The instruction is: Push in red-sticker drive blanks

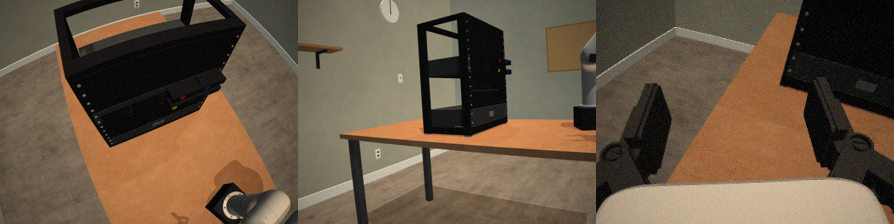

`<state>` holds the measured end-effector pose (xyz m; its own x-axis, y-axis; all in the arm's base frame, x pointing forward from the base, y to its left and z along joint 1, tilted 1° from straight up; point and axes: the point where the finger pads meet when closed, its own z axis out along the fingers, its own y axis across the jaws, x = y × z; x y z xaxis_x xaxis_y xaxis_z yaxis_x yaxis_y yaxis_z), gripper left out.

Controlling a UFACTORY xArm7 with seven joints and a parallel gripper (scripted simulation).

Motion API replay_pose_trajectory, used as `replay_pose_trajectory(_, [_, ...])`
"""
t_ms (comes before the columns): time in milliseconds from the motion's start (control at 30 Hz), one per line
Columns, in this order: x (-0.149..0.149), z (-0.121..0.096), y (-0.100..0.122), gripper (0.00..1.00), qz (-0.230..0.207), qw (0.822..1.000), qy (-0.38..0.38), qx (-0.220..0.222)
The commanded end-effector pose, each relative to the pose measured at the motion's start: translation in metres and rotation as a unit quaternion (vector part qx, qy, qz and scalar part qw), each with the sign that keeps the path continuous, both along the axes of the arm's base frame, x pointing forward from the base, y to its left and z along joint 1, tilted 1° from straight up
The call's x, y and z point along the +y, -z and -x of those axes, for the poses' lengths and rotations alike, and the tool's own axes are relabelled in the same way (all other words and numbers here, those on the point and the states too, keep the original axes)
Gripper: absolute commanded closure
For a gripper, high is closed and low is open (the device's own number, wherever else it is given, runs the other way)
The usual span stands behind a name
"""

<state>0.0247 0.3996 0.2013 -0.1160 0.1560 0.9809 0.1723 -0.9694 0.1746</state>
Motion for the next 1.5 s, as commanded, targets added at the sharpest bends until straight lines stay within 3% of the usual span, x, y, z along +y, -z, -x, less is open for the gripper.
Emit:
replay_pose_trajectory(0, [0.002,-0.006,-0.007,0.0,-0.014,1.0,0.0,-0.002])
replay_pose_trajectory(200, [0.005,-0.032,-0.028,0.0,-0.061,0.998,0.002,-0.014])
replay_pose_trajectory(433, [0.003,-0.075,-0.063,0.0,-0.137,0.99,0.004,-0.033])
replay_pose_trajectory(500, [0.003,-0.075,-0.063,0.0,-0.137,0.99,0.004,-0.033])
replay_pose_trajectory(767, [-0.013,-0.141,-0.109,0.0,-0.241,0.969,0.004,-0.059])
replay_pose_trajectory(1000, [-0.047,-0.206,-0.144,0.0,-0.334,0.939,0.002,-0.077])
replay_pose_trajectory(1067, [-0.047,-0.206,-0.144,0.0,-0.334,0.939,0.002,-0.077])
replay_pose_trajectory(1267, [-0.089,-0.26,-0.162,0.0,-0.408,0.909,0.0,-0.085])
replay_pose_trajectory(1467, [-0.141,-0.307,-0.166,0.0,-0.477,0.875,0.0,-0.082])
